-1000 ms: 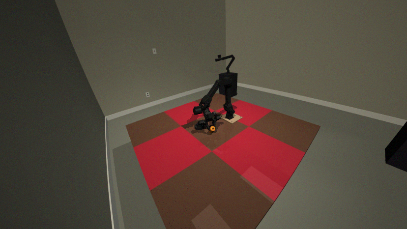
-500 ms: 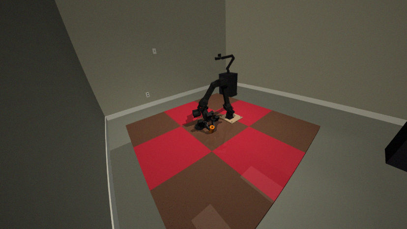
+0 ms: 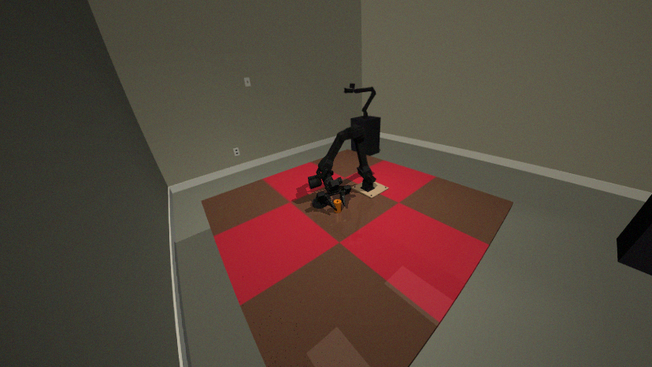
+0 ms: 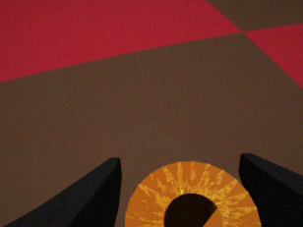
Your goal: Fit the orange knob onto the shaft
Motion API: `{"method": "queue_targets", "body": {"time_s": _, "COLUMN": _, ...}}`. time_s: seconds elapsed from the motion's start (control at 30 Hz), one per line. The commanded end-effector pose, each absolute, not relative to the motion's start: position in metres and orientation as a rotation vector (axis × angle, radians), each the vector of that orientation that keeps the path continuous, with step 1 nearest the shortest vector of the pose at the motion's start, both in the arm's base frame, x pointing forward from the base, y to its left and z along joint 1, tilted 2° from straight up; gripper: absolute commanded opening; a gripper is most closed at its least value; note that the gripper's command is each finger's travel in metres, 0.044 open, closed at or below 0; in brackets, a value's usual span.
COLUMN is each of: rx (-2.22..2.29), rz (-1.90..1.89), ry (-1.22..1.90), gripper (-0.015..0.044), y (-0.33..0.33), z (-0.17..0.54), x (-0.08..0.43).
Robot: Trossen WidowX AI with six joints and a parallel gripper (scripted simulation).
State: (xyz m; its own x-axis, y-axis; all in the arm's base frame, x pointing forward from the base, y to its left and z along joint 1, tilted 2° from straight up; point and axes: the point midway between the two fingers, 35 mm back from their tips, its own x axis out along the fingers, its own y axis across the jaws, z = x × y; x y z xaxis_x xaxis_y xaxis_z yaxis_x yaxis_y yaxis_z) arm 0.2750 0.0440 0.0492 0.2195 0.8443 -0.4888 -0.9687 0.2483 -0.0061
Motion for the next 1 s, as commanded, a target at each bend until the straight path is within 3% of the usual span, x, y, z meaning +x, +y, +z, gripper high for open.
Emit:
{"method": "queue_targets", "body": {"time_s": 0.0, "rx": -0.341, "rz": 1.287, "ry": 0.428, "gripper": 0.026, "y": 0.044, "z": 0.049, "x": 0.275}}
{"method": "queue_targets", "body": {"time_s": 0.47, "rx": -0.341, "rz": 1.287, "ry": 0.428, "gripper": 0.026, "y": 0.044, "z": 0.049, "x": 0.275}}
{"method": "queue_targets", "body": {"time_s": 0.7, "rx": -0.341, "rz": 1.287, "ry": 0.428, "gripper": 0.044, "y": 0.044, "z": 0.049, "x": 0.275}}
{"method": "queue_targets", "body": {"time_s": 0.97, "rx": -0.342, "rz": 1.287, "ry": 0.428, "gripper": 0.044, "y": 0.043, "z": 0.062, "x": 0.277}}
